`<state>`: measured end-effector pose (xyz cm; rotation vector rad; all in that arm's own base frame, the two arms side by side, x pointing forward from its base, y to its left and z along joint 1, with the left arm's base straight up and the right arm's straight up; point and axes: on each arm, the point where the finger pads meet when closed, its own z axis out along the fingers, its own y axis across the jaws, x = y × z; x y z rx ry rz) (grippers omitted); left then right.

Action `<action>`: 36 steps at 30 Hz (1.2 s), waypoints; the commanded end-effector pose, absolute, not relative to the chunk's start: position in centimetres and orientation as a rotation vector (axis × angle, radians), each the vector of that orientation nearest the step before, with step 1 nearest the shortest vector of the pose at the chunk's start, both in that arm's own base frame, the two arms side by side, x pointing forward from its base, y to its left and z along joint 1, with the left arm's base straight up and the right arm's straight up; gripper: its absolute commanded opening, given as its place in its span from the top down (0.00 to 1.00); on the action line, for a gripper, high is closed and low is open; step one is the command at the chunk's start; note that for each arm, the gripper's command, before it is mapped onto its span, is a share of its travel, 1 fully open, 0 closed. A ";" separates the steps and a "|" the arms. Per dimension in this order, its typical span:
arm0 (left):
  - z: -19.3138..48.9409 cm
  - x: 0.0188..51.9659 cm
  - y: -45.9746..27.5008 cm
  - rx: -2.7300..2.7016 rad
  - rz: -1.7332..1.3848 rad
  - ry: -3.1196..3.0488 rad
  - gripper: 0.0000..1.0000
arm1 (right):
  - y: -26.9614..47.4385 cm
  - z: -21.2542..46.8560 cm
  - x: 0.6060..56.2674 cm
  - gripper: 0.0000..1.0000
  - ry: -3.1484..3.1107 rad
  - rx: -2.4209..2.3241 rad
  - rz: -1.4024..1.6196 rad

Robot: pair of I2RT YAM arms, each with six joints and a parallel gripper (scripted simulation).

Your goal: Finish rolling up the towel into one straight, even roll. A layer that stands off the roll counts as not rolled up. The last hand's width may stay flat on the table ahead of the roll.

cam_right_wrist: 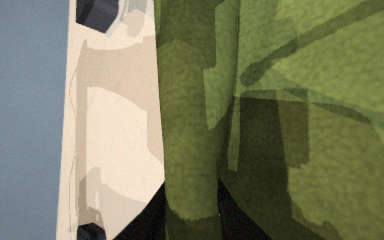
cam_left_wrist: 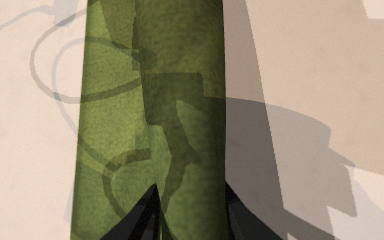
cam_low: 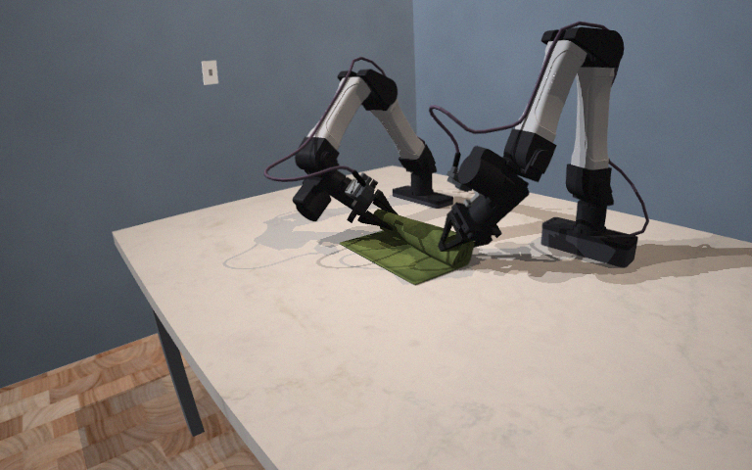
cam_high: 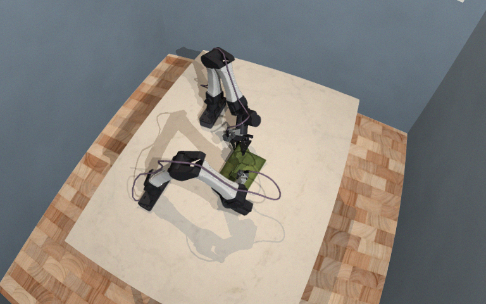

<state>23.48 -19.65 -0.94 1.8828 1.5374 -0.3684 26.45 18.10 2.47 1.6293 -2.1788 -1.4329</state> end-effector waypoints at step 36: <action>-0.3 24.5 -20.2 1.865 -0.357 1.520 0.68 | 17.9 3.2 26.6 0.15 -2.167 1.614 -1.438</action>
